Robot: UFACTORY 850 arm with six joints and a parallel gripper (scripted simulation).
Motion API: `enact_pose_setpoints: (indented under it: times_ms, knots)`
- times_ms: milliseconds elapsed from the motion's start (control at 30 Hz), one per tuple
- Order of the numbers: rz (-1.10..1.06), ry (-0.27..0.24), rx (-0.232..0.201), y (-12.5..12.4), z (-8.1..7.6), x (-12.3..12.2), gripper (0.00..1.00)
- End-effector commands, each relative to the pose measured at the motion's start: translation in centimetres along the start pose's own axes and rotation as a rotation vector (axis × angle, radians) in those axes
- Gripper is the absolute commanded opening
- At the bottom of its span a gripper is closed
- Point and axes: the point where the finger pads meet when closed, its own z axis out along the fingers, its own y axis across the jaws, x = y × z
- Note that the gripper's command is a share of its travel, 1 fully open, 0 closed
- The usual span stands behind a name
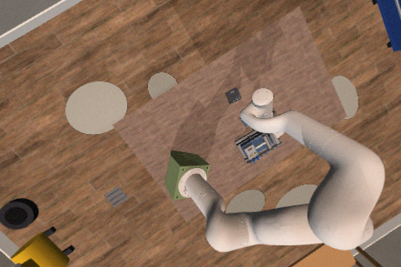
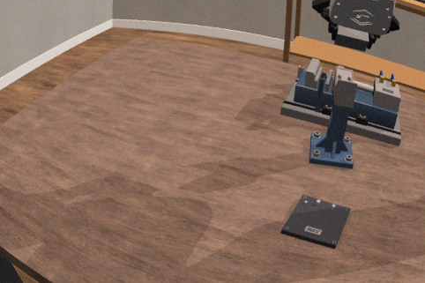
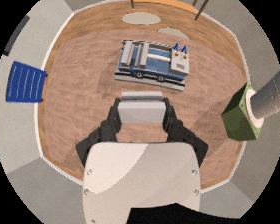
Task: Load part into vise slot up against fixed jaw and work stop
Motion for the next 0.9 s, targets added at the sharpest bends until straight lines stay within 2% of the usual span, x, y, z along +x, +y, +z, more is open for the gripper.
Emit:
enact_pose_setpoints:
  times_ms: [0,867]
  knots:
    - [0.001,0.007,0.001,-0.05,-0.06,0.01,0.0]
    - [0.001,0.02,0.001,-0.05,-0.06,0.0,0.0]
